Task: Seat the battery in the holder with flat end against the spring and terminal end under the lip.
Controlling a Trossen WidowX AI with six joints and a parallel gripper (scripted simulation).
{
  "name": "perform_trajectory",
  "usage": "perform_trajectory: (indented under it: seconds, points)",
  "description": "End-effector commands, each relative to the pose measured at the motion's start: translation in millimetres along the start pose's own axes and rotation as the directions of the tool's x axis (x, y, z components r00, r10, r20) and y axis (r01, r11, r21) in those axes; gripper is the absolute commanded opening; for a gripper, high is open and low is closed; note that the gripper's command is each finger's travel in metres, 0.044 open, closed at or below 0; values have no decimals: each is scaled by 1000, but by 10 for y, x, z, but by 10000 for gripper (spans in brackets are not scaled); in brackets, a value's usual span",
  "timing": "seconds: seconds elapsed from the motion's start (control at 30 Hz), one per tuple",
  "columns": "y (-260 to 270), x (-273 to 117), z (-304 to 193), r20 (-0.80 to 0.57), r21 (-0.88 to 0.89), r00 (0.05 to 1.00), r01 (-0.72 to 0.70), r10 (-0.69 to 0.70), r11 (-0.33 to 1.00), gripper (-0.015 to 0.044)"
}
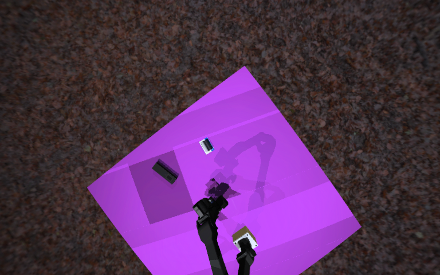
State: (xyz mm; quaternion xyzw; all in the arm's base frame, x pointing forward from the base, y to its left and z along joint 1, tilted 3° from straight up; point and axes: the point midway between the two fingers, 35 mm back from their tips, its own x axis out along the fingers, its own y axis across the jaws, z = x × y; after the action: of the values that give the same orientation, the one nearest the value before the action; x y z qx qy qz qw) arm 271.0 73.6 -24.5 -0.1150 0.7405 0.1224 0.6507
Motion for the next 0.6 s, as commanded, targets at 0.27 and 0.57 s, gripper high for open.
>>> perform_trajectory:
  seconds: [0.27, 0.57]
  points:
    - [3, 8, -54, 2, -3, 1000, 1, -1, 1000, 59]
    - [3, 8, -54, 2, -3, 1000, 1, -1, 1000, 111]
